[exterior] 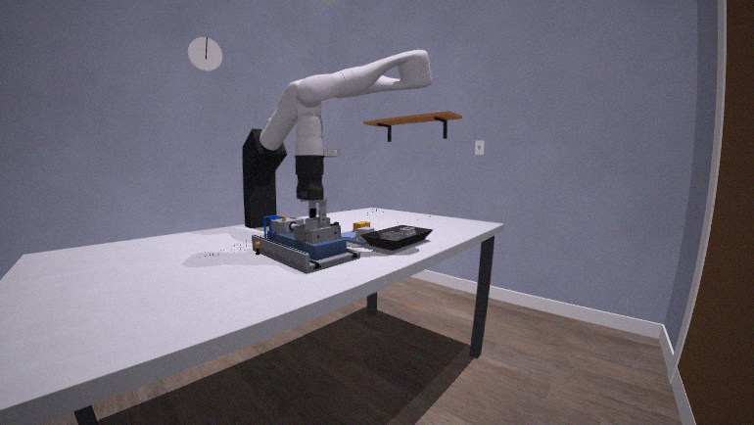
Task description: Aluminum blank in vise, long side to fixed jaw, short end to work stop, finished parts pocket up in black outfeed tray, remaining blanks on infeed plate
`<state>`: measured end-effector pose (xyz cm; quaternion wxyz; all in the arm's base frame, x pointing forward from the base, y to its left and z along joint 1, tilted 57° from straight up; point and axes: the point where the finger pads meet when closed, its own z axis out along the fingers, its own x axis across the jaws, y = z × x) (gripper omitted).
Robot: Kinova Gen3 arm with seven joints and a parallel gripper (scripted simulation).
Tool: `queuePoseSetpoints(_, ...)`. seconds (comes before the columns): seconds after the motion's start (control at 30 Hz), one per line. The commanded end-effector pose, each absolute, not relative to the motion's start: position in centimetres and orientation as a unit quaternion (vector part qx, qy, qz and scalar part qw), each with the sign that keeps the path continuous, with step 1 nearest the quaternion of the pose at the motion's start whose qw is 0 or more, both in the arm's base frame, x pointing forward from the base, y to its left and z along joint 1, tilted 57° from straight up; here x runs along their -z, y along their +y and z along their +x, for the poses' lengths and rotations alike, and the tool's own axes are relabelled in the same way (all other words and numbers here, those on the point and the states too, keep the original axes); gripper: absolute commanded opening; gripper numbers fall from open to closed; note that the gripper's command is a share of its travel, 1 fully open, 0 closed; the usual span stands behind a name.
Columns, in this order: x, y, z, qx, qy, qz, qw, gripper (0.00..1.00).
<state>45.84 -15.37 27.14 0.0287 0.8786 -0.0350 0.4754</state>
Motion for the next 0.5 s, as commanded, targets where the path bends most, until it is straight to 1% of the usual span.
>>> queuePoseSetpoints(0.0,-27.35,-15.72,45.99,-0.478,-0.040,0.877,0.030,0.00)
queuePoseSetpoints(0.17,-27.35,-15.72,45.99,-0.478,-0.040,0.877,0.030,0.00)
queuePoseSetpoints(0.2,-27.35,-15.72,45.99,-0.478,-0.040,0.877,0.030,1.00)
queuePoseSetpoints(0.47,-27.32,-15.69,45.97,-0.478,-0.040,0.877,0.029,1.00)
